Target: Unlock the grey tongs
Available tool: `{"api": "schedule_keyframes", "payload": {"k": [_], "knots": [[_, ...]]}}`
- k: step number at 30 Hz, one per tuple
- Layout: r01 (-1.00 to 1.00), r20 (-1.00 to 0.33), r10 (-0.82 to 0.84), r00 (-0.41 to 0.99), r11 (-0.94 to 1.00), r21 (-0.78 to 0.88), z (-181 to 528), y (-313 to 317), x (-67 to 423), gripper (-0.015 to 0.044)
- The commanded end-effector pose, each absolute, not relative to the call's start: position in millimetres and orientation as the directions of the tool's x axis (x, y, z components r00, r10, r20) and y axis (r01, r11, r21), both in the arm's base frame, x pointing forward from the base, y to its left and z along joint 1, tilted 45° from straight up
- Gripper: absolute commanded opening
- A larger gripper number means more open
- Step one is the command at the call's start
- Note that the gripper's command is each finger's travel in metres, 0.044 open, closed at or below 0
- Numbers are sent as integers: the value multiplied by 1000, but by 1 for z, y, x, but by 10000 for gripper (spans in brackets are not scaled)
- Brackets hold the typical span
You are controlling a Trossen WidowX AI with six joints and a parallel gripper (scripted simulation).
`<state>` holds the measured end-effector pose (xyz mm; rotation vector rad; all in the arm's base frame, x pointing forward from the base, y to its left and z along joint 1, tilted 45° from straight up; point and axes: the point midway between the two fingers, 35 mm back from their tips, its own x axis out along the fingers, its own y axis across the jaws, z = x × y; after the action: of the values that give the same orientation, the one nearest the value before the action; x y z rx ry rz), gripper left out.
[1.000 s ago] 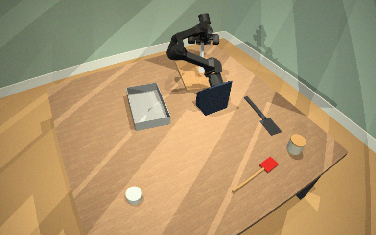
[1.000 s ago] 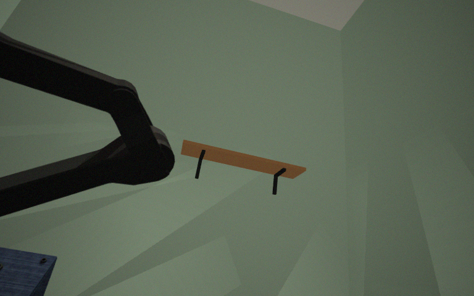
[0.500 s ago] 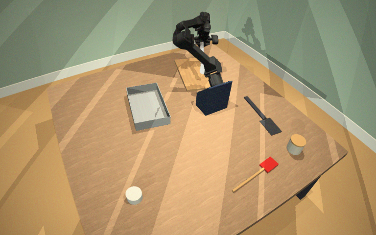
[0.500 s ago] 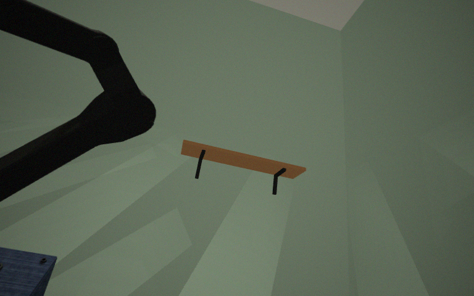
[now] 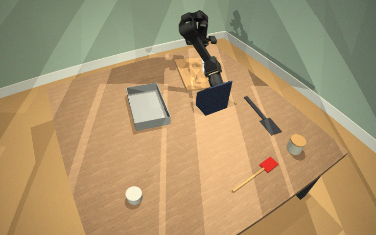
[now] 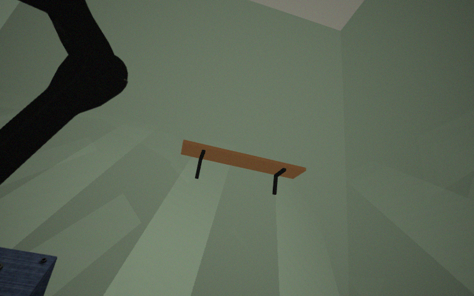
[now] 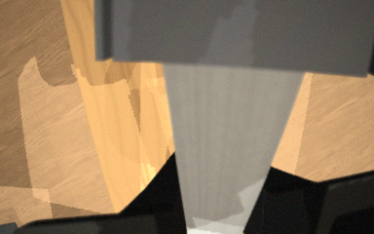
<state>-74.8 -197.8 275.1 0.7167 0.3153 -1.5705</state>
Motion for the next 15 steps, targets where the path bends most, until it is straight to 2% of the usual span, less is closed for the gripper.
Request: {"api": "schedule_keyframes", "payload": {"k": [1,15], "knots": [[976,-681,-731,44,-112,184,271,-198,-71,-150],[978,-692,-721,49,-106,180,269,-200,-71,-150]]}}
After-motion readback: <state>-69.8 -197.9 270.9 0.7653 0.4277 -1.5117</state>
